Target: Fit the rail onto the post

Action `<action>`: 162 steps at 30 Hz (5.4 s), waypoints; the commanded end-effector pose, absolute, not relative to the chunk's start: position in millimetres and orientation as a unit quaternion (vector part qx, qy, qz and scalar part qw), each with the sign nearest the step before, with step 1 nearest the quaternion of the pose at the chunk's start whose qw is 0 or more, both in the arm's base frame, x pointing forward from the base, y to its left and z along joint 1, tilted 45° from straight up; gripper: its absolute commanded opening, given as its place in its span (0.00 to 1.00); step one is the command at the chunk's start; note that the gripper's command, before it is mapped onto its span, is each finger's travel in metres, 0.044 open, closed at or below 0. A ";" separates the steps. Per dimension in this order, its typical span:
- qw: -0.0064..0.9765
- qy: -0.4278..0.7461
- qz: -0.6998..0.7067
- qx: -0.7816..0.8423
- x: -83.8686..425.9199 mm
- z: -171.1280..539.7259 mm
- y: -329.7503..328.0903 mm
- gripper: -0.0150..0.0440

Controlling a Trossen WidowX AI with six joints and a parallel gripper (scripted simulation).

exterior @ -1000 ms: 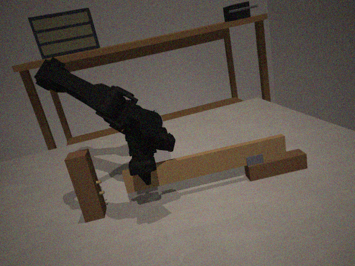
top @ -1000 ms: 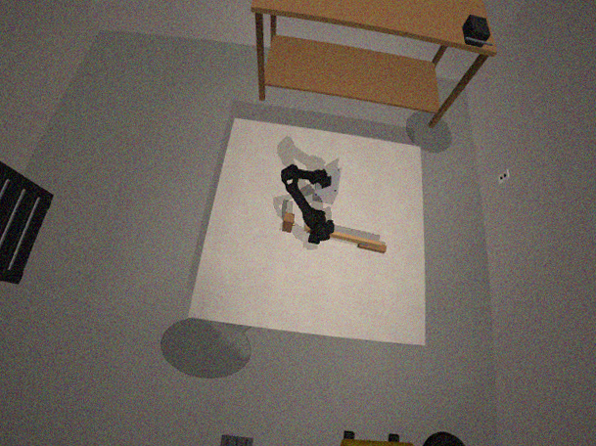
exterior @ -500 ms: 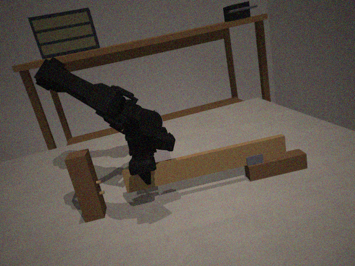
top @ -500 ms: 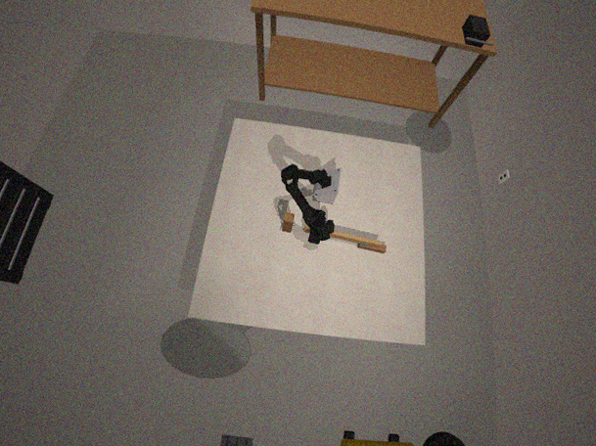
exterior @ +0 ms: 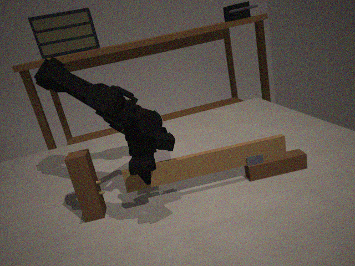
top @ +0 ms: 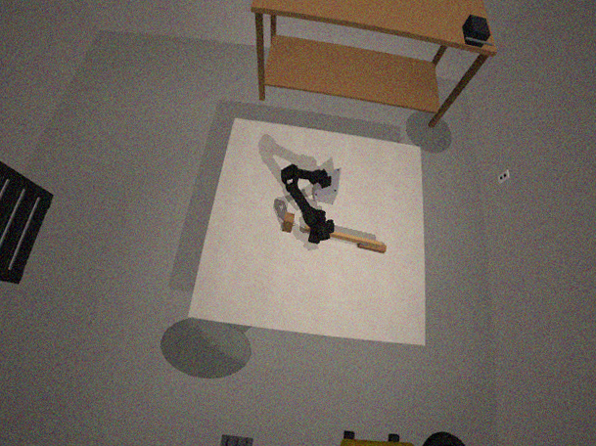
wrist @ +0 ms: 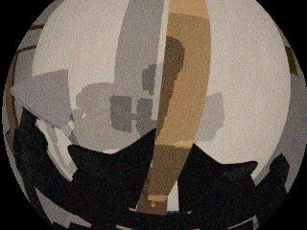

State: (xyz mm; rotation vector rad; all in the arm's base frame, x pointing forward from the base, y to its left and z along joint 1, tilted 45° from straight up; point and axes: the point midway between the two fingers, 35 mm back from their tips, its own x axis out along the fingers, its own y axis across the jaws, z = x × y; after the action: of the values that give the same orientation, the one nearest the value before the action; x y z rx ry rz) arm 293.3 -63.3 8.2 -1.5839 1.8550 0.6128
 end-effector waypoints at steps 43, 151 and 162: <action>0.311 0.700 0.233 -0.600 292.2 19.1 -70.1 0.25; 0.310 0.700 0.233 -0.600 286.7 41.6 -94.2 0.25; 0.310 0.700 0.233 -0.600 286.1 43.8 -96.6 0.25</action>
State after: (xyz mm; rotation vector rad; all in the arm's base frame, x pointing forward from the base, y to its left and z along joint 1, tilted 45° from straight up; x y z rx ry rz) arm 286.0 -96.2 40.8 -1.5794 1.8538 0.6163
